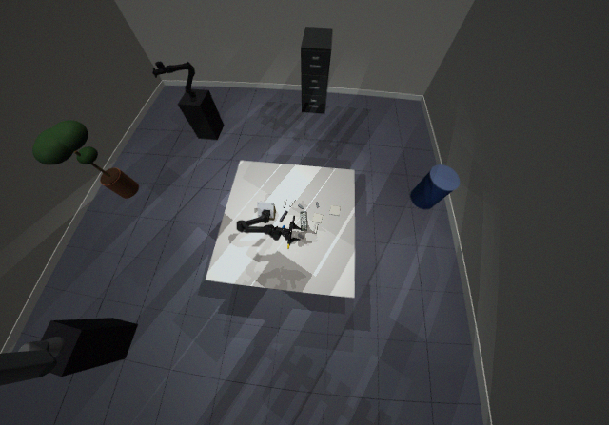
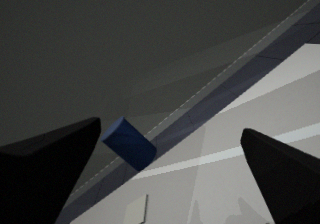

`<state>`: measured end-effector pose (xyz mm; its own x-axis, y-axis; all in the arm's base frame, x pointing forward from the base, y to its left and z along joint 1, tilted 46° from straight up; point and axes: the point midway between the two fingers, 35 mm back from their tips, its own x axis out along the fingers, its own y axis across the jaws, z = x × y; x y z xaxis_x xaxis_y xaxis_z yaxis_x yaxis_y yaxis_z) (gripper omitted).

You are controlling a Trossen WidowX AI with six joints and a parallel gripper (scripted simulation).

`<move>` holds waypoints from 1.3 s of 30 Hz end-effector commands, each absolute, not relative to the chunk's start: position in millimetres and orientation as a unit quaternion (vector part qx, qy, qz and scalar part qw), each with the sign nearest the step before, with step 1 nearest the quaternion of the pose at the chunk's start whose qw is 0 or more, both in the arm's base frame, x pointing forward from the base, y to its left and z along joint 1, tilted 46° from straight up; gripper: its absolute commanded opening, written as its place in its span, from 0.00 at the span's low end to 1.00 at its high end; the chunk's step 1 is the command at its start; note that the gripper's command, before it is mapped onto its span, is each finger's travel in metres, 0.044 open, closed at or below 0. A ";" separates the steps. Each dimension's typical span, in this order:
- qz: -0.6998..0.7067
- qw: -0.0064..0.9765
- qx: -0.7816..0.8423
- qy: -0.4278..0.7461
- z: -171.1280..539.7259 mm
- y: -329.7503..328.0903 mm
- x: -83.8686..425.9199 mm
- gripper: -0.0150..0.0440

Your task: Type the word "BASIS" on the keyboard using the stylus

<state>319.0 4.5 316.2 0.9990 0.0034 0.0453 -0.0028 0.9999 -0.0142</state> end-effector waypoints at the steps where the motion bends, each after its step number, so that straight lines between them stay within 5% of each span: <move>1: 0.001 1.000 -0.006 -0.017 314.3 4.7 320.7 0.96; 17: -0.113 0.895 -0.063 0.427 108.0 31.2 390.9 0.25; 31: -0.211 0.663 -0.322 0.642 -35.0 42.8 349.9 0.25; 39: -0.214 0.650 -0.337 0.647 -40.0 42.9 347.4 0.25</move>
